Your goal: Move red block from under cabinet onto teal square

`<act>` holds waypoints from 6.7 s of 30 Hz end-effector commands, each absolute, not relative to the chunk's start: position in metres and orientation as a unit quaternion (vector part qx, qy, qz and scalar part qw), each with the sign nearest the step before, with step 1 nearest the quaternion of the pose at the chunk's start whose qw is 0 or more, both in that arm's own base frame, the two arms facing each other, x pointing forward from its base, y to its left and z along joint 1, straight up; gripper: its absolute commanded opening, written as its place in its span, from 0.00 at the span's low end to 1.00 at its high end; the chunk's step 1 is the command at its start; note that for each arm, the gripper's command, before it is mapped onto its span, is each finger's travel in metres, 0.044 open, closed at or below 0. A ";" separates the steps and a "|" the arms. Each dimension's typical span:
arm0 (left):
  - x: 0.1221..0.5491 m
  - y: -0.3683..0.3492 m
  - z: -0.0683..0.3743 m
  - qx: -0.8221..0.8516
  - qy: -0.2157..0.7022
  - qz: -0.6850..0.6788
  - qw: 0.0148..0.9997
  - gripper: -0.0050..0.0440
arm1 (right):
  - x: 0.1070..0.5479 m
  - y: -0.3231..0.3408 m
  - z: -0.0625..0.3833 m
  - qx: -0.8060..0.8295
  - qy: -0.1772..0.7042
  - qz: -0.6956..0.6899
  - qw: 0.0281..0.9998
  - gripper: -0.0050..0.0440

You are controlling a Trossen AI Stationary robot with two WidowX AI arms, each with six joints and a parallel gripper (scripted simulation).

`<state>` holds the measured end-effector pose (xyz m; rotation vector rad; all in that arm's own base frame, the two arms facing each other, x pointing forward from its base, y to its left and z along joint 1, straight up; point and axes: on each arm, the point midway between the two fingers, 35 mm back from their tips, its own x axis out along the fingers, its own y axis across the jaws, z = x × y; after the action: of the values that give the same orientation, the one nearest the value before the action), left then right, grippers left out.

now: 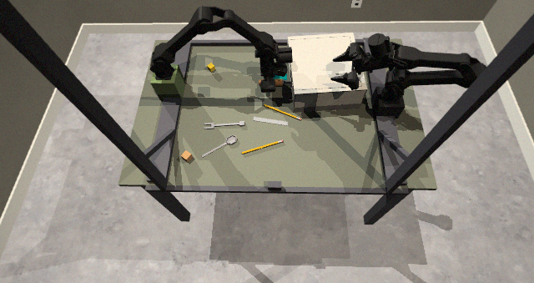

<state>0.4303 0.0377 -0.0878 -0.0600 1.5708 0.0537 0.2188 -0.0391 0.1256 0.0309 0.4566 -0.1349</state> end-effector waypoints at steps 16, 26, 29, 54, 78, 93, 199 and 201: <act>0.438 0.067 -0.074 -0.031 0.691 0.035 0.721 0.34 | 0.219 -0.040 0.132 0.015 0.219 -0.068 0.973 1.00; 0.438 0.071 -0.075 -0.031 0.692 0.035 0.720 0.34 | 0.219 -0.040 0.132 0.015 0.219 -0.068 0.973 1.00; 0.438 0.071 -0.075 -0.031 0.692 0.035 0.720 0.34 | 0.219 -0.040 0.132 0.015 0.219 -0.068 0.973 1.00; 0.418 0.070 -0.078 -0.028 0.690 0.035 0.722 0.34 | 0.219 -0.040 0.132 0.015 0.219 -0.068 0.973 1.00; 0.339 0.061 -0.093 -0.028 0.692 0.034 0.720 0.34 | 0.219 -0.040 0.132 0.015 0.219 -0.068 0.973 1.00; 0.275 0.053 -0.094 -0.028 0.694 0.034 0.719 0.34 | 0.219 -0.040 0.132 0.015 0.219 -0.068 0.973 1.00; 0.235 0.051 -0.067 -0.060 0.690 0.064 0.718 0.88 | 0.219 -0.040 0.132 0.015 0.219 -0.068 0.973 1.00; 0.234 0.051 -0.065 -0.059 0.690 0.064 0.718 0.97 | 0.219 -0.040 0.132 0.015 0.219 -0.068 0.973 1.00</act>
<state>0.2223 0.0503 -0.0797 -0.1375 1.5699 0.1410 0.2188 -0.0391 0.1256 0.0309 0.4566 -0.1349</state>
